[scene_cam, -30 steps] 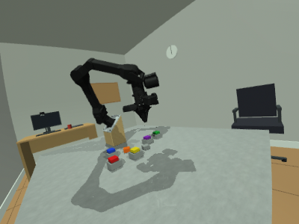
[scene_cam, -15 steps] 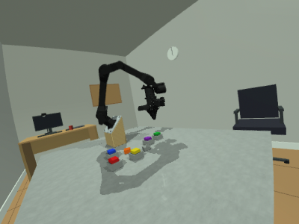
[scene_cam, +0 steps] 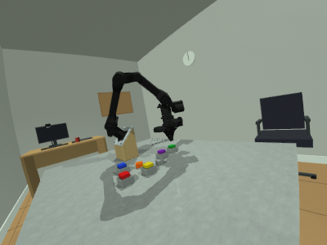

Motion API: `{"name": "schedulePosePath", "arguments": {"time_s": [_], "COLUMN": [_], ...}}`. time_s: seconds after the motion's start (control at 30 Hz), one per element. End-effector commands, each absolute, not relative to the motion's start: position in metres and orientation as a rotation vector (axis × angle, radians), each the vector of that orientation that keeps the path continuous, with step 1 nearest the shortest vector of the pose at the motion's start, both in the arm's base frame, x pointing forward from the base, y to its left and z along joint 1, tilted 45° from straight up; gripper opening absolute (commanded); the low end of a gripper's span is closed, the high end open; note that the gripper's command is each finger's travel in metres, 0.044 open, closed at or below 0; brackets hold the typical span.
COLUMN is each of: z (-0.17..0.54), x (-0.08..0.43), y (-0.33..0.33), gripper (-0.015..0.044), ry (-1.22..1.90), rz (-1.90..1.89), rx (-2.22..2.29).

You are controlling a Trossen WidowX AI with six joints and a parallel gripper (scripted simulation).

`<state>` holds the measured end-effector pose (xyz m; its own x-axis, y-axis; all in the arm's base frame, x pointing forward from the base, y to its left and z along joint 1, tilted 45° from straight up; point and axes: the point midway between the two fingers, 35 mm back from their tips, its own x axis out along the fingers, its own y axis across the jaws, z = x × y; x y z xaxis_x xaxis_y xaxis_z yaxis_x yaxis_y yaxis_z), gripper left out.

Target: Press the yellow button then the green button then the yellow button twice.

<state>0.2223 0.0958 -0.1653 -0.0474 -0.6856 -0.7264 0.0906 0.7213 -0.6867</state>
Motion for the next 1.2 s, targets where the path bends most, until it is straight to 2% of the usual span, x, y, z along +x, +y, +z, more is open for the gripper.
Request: {"name": "schedulePosePath", "arguments": {"time_s": [0.0, 1.17], "z": [-0.171, -0.187], "x": [0.219, 0.218], "y": [0.087, 0.072], "gripper": [0.0020, 0.0020], "ry": [1.504, 1.504], "rz": [-0.680, -0.681], "rx": [-0.529, -0.530]}}
